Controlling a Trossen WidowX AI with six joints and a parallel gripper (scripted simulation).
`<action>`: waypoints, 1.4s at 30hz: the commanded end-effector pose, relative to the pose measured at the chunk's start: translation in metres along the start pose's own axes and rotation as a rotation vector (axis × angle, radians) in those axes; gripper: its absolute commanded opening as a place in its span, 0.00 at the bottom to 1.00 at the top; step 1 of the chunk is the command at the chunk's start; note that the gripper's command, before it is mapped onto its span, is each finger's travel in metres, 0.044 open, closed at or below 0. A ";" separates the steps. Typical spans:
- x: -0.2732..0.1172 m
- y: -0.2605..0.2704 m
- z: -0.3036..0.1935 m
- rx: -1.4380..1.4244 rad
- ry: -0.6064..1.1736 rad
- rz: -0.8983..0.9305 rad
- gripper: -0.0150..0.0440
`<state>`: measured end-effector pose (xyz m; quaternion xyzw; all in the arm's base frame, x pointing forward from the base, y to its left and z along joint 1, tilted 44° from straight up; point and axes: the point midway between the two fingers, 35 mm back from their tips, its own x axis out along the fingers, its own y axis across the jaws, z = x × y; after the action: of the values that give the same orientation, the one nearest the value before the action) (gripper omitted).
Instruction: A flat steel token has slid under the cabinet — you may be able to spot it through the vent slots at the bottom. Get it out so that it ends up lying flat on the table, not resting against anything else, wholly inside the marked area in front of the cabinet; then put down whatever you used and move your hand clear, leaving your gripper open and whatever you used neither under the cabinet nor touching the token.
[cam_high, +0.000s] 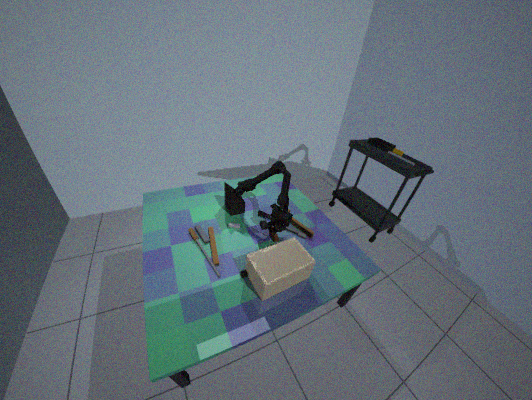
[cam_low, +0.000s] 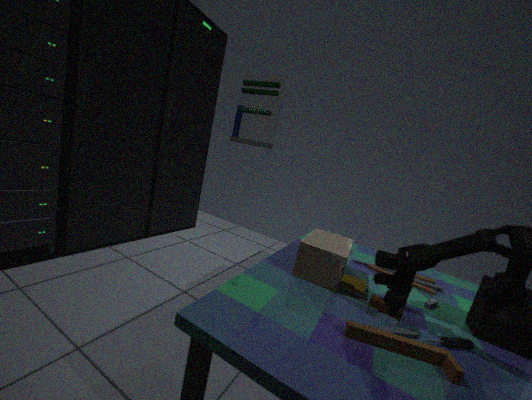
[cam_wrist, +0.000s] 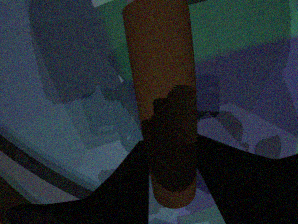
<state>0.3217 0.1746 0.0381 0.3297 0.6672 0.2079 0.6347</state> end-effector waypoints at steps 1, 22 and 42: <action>0.000 0.000 0.006 -0.004 -0.003 0.000 0.25; 0.000 0.000 0.029 -0.005 -0.004 0.000 0.25; -0.001 0.000 0.050 -0.006 -0.005 0.000 0.25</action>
<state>0.3660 0.1675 0.0334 0.3294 0.6664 0.2079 0.6357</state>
